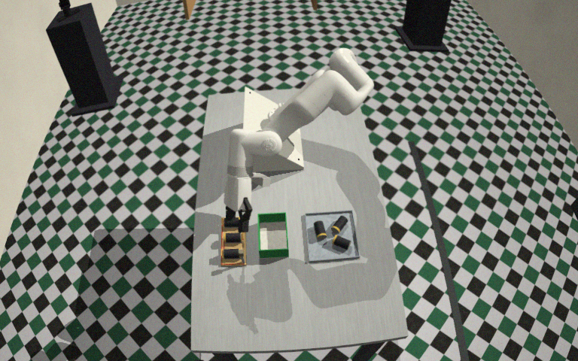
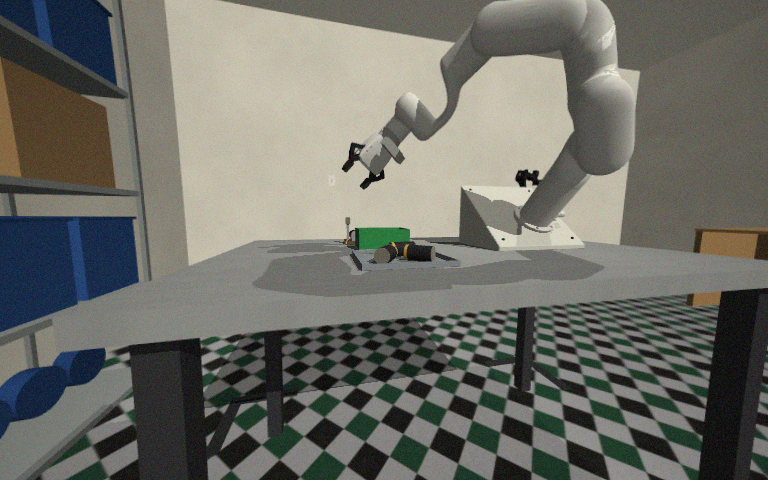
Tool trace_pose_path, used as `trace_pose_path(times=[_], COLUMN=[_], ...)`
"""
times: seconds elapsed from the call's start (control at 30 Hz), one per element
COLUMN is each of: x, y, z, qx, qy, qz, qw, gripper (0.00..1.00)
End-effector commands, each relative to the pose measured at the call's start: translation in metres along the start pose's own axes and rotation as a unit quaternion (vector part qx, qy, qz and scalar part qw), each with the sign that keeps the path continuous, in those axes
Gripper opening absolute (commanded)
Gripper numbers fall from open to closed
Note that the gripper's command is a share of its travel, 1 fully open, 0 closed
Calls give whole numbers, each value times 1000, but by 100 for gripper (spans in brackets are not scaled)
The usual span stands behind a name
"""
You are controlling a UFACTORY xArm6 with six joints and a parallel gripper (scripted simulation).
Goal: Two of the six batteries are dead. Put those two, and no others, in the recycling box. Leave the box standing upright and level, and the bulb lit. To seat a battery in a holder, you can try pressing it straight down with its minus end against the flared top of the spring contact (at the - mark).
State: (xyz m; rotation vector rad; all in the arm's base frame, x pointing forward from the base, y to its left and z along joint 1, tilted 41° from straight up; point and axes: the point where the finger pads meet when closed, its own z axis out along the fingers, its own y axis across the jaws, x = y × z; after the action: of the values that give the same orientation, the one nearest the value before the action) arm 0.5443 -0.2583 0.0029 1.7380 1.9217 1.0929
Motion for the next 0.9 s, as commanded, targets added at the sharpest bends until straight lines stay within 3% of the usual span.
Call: trace_pose_path(times=[0.0,0.03,0.07,0.13,0.17,0.27,0.3,0.37,0.4,0.47,0.5,0.57,0.6,0.67,0.7,0.77,0.87], x=[1,1,2,2,3,3,3,3,4,4,5,5,6,6,7,7,8], y=[-8,-8,-14,-14,-20,-20,-26,-26,-32,-32,-39,-39,-45,-45,-51,-51,-63], z=[0,0,1,1,2,2,2,2,3,3,4,4,4,4,5,5,6], qx=[39,39,59,59,79,79,100,100,120,120,140,140,160,160,179,179,217], qy=[25,25,35,35,45,45,54,54,64,64,73,73,81,81,91,91,106], qz=[25,25,39,39,53,53,66,66,80,80,93,93,106,106,120,120,144], qw=[999,999,997,997,994,994,991,991,988,988,983,983,978,978,972,972,960], gripper=[100,100,100,100,100,100,100,100,100,100,100,100,100,100,100,100,100])
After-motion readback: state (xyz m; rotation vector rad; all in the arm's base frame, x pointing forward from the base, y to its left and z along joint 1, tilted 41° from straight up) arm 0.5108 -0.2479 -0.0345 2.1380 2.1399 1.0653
